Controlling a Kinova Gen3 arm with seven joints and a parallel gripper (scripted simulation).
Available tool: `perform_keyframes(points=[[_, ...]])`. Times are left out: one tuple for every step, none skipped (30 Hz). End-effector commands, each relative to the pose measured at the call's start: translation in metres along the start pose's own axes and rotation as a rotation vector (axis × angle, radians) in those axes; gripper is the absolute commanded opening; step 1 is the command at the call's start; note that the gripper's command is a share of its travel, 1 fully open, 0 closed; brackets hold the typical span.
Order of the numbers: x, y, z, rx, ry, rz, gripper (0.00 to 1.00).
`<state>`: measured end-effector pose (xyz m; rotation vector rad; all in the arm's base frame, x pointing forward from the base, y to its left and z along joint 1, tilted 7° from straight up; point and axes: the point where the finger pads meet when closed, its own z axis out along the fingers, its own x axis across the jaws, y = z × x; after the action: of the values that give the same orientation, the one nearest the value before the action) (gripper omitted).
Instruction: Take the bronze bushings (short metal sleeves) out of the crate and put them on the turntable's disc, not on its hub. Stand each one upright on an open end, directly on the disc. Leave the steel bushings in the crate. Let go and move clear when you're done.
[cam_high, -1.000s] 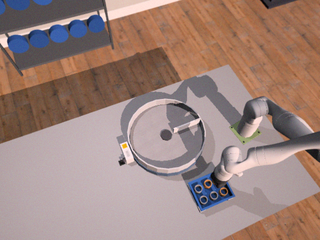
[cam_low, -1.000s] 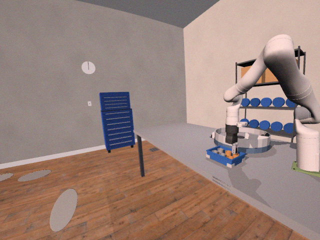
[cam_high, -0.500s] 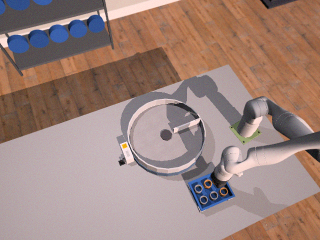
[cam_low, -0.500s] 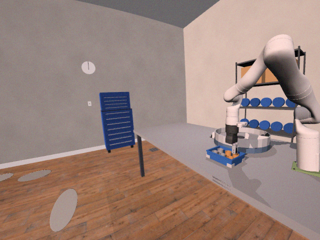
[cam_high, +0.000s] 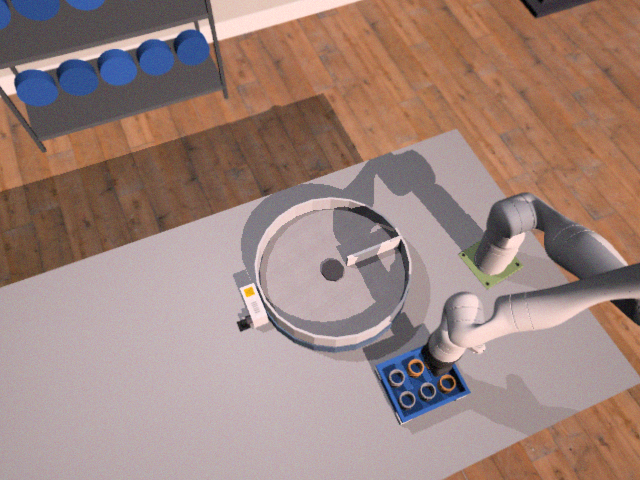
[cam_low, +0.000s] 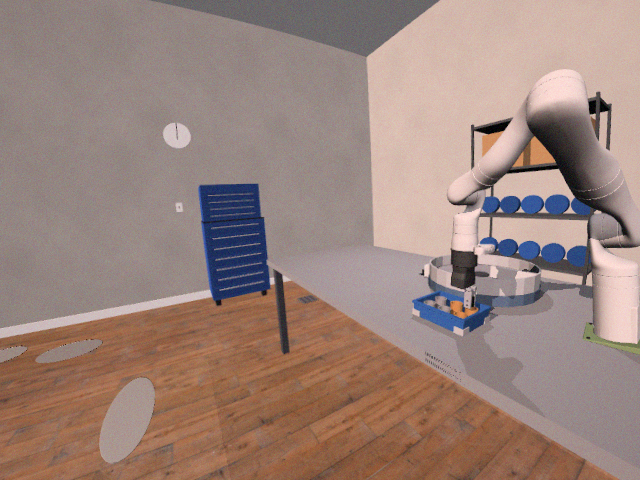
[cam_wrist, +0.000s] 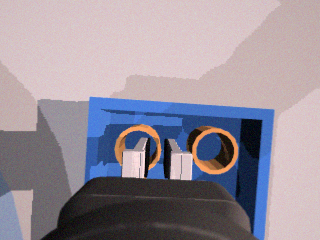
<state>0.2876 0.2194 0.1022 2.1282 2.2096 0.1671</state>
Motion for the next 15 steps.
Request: perform_keyframes(points=[[-0.0016, 0.0007, 0.0038, -0.003, -0.002, 0.000, 0.36], [-0.0017, 0.0006, 0.0051, -0.003, -0.002, 0.000, 0.36], [-0.0018, 0.0006, 0.0060, -0.003, -0.002, 0.000, 0.36], [-0.0016, 0.0005, 0.0064, -0.003, -0.002, -0.001, 0.36], [-0.0011, 0.0006, 0.0064, -0.003, -0.002, -0.002, 0.36], [-0.0007, 0.0007, 0.0063, -0.003, -0.002, -0.004, 0.36], [-0.0006, 0.0006, 0.0063, -0.003, -0.002, -0.004, 0.36], [-0.0005, 0.0006, 0.0063, -0.003, -0.002, -0.004, 0.36], [-0.0005, 0.0006, 0.0063, -0.003, -0.002, -0.004, 0.36], [-0.0005, 0.0006, 0.0063, -0.003, -0.002, -0.004, 0.36], [-0.0005, 0.0006, 0.0063, -0.003, -0.002, -0.004, 0.36], [-0.0005, 0.0006, 0.0063, -0.003, -0.002, -0.005, 0.36], [-0.0005, 0.0006, 0.0063, -0.003, -0.002, -0.005, 0.36], [-0.0005, 0.0006, 0.0063, -0.003, -0.002, -0.005, 0.36], [-0.0005, 0.0006, 0.0063, -0.003, -0.002, -0.005, 0.36]])
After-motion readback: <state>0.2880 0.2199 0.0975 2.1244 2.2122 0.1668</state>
